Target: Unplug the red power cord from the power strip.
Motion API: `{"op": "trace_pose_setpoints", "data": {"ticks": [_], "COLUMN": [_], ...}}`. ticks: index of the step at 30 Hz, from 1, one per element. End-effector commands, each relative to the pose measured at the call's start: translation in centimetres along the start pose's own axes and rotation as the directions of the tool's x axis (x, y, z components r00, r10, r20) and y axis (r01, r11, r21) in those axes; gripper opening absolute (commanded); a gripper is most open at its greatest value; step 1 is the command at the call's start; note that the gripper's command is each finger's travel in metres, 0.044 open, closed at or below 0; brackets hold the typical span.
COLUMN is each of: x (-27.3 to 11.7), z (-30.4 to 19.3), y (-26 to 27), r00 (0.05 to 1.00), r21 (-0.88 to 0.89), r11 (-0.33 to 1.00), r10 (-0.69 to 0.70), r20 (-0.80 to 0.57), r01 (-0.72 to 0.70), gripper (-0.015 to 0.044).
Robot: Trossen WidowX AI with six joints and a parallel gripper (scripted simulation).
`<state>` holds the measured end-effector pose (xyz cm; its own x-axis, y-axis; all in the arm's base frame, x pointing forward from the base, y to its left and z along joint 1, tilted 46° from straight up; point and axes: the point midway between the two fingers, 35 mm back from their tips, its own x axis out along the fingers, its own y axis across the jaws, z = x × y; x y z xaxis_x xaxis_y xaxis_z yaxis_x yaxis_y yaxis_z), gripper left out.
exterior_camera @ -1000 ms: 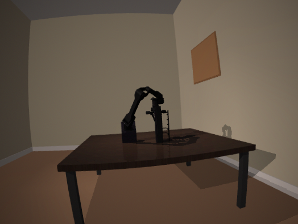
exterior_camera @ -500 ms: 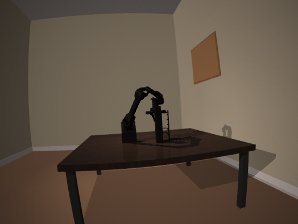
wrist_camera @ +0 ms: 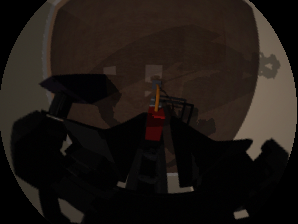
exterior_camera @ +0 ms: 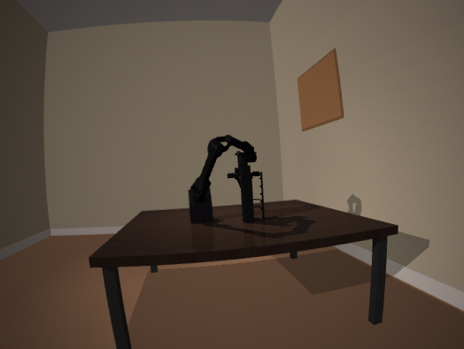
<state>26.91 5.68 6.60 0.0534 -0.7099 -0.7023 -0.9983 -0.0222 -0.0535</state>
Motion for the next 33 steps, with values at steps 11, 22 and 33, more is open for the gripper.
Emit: {"op": "trace_pose_setpoints", "data": {"ticks": [11, 22, 33], "x": [0.4, 1.5, 1.3], "z": [-1.2, -1.2, -1.1], "y": [0.3, 0.3, 0.1], "r00": [1.0, 1.0, 1.0], "r21": [-0.006, -0.006, -0.001], "r11": [1.0, 1.0, 1.0], "r10": [0.008, 0.008, 0.005], "r20": [-0.01, -0.01, -0.004], "r01": [-0.008, -0.008, -0.005], "gripper": [0.016, 0.016, 0.0075]}}
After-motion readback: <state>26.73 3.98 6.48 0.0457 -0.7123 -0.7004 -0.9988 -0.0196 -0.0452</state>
